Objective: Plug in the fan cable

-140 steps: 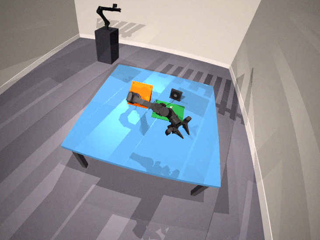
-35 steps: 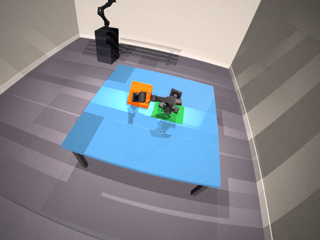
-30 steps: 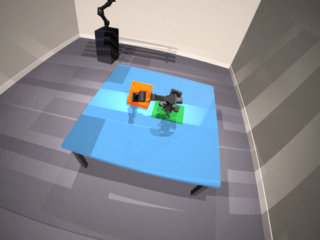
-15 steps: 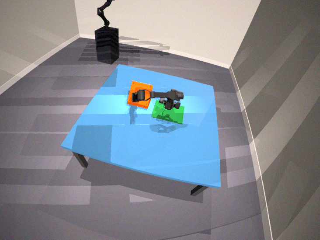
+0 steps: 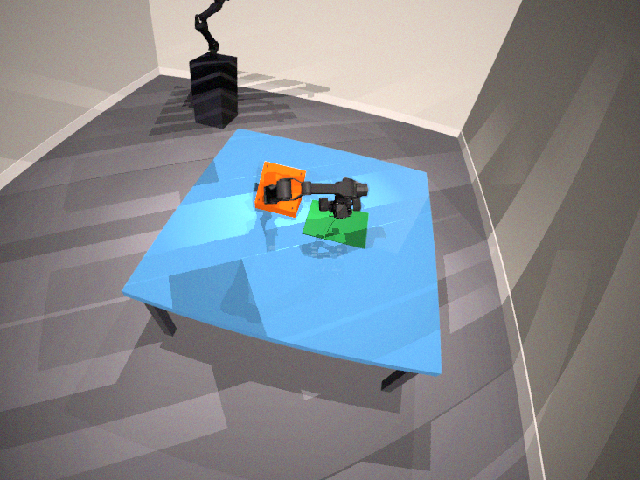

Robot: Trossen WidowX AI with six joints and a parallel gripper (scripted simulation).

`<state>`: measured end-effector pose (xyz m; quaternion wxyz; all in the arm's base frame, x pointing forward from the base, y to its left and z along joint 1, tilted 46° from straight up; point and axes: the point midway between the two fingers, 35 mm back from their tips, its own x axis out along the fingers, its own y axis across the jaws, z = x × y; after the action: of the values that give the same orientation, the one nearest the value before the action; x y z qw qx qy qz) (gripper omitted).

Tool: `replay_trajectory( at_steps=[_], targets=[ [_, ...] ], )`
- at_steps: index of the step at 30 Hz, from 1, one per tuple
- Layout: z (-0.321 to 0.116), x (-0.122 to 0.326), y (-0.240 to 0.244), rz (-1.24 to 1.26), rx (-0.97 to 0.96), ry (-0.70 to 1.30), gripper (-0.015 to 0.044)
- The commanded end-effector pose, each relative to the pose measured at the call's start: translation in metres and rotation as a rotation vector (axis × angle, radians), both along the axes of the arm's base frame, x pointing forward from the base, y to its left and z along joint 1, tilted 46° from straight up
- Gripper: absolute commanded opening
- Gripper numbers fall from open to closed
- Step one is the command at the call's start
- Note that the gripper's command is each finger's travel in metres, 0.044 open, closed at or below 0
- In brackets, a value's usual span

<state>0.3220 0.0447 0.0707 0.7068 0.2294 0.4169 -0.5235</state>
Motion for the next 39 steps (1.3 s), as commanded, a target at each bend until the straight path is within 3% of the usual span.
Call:
replay_trajectory(
  at_steps=[1, 39],
  targets=[
    [-0.0013, -0.0002, -0.0001, 0.109, -0.035, 0.08, 0.0],
    [-0.0072, -0.0008, 0.0067, 1.111, -0.267, 0.881, 0.0]
  ],
)
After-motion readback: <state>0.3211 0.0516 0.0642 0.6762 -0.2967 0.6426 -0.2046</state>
